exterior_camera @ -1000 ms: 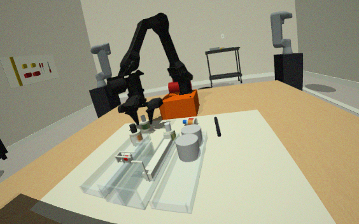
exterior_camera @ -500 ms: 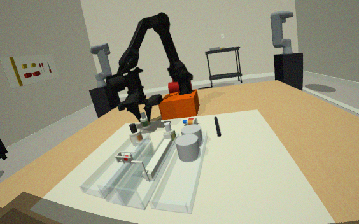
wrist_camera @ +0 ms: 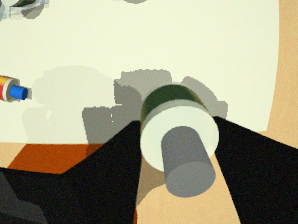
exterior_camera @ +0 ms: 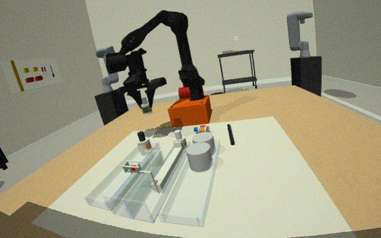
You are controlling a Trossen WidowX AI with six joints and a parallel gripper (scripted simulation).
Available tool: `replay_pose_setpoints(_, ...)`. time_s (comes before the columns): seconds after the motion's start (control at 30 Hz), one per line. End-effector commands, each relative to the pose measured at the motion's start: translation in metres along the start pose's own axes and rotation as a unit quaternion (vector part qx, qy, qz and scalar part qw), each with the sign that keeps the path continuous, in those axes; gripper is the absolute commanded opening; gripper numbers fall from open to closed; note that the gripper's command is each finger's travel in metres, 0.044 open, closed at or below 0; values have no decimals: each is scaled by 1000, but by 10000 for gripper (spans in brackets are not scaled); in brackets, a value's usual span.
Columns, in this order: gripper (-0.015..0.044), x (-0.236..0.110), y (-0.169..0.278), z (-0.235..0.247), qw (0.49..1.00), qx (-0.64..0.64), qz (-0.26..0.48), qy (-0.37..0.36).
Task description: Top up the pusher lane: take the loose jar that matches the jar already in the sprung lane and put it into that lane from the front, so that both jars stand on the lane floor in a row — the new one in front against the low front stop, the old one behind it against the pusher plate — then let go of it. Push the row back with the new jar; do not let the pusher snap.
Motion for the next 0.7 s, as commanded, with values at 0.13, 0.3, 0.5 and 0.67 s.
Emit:
replay_pose_setpoints(0.13, 0, 7, -13, 22, 1000, 9, 3, -6)
replay_pose_setpoints(0.3, 0, 14, -24, 42, 1000, 13, 3, -6)
replay_pose_setpoints(0.5, 0, 22, -35, 68, 1000, 16, 2, -7)
replay_pose_setpoints(0.67, 0, 29, -42, 91, 1000, 19, 1, -8)
Point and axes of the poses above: the point midway between the two fingers, 35 mm back from their tips, its own x axis out along the fingers, its own z axis across the jaws, y = z × x, the point moved 2 cm from there along -x, back along the fingers, and after that the axes turned 9 degrees about x, right-handed, at the moved point
